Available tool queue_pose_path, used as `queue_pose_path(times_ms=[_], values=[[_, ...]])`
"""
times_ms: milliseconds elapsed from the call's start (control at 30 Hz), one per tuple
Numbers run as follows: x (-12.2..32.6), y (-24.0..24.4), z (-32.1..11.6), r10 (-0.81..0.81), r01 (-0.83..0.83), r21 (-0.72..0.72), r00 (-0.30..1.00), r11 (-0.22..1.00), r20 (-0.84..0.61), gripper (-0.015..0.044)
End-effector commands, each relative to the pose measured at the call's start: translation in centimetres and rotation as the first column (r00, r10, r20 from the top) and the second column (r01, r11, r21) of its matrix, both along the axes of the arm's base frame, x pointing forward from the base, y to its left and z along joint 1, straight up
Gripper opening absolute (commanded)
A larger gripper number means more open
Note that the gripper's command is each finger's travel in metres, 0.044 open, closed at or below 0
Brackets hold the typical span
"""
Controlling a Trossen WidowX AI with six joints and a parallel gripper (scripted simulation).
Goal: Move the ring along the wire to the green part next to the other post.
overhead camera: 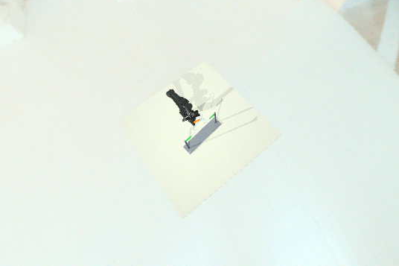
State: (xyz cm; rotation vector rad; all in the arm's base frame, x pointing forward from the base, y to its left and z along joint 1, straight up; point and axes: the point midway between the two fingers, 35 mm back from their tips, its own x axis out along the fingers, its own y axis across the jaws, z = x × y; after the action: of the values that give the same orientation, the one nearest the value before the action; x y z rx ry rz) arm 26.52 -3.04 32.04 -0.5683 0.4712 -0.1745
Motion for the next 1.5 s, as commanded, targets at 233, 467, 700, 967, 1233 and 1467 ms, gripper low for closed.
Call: queue_pose_path(times_ms=[233, 467, 700, 967, 1233, 1467], values=[[0.0, -0.5, 0.1, -0.001, 0.003, -0.162, 1.000, 0.987, 0.014, -0.0150], [0.0, -0.8, 0.4, 0.000, 0.006, -0.260, 1.000, 0.966, 0.025, -0.0150], [0.1, -1.1, 0.7, 0.002, 0.011, -0.356, 0.999, 0.935, 0.037, -0.0150], [0.1, -1.4, 1.0, 0.006, 0.017, -0.460, 0.999, 0.887, 0.050, -0.0150], [0.1, -1.6, 1.4, 0.011, 0.025, -0.559, 0.998, 0.829, 0.062, -0.0150], [0.1, -1.8, 1.8, 0.017, 0.033, -0.639, 0.997, 0.768, 0.071, -0.0150]])
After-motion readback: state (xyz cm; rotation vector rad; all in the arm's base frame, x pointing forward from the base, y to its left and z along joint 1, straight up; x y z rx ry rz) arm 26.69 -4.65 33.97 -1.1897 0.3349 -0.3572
